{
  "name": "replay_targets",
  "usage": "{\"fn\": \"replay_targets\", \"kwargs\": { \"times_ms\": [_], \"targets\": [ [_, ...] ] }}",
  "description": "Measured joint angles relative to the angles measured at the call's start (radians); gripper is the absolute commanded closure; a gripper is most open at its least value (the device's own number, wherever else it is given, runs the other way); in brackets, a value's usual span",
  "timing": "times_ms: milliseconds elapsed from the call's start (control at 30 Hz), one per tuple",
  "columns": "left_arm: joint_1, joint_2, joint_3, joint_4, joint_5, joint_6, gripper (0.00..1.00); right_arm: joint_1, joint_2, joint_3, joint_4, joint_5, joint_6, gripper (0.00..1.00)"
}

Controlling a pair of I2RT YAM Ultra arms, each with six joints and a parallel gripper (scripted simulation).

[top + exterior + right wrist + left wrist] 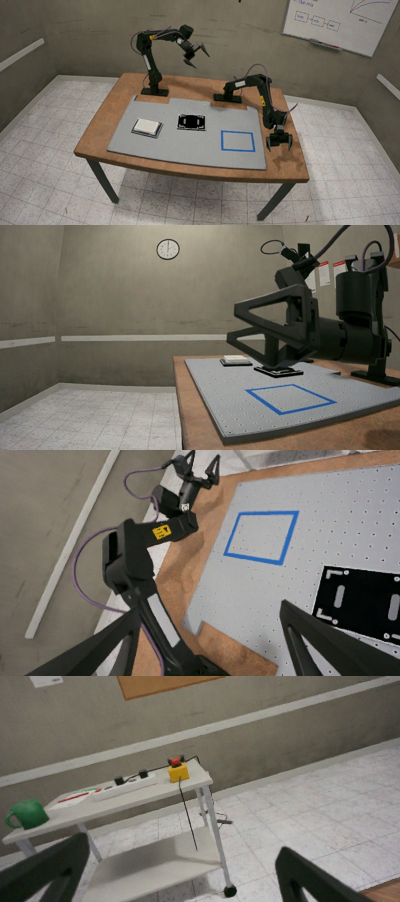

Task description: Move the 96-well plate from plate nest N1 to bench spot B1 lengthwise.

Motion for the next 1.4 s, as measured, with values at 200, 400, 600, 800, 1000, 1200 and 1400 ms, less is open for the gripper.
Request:
{"fn": "replay_targets", "kwargs": {
  "times_ms": [200, 400, 600, 800, 1000, 1200, 1400],
  "targets": [
    [-0.064, -0.075, -0.083, -0.126, -0.081, -0.013, 0.00, -0.087, -0.030, -0.066, -0.040, -0.085, -0.072, 0.00],
    [-0.282, -0.264, -0.164, -0.292, -0.166, -0.031, 0.00, -0.326, -0.086, -0.204, -0.111, -0.174, -0.232, 0.00],
    [-0.471, -0.487, -0.262, -0.450, -0.264, -0.042, 0.00, -0.500, -0.088, -0.287, -0.124, -0.237, -0.393, 0.00],
    [-0.745, -0.761, -0.391, -0.650, -0.369, -0.052, 0.00, -0.728, -0.064, -0.389, -0.109, -0.254, -0.572, 0.00],
    [-0.994, -1.051, -0.537, -0.867, -0.463, -0.056, 0.00, -0.884, 0.023, -0.461, -0.058, -0.250, -0.725, 0.00],
    [-1.188, -1.287, -0.641, -1.088, -0.592, -0.066, 0.00, -0.983, 0.096, -0.496, 0.010, -0.238, -0.836, 0.00],
    [-1.408, -1.524, -0.713, -1.283, -0.685, -0.077, 0.00, -1.048, 0.172, -0.525, 0.050, -0.222, -0.895, 0.00]
  ]
}}
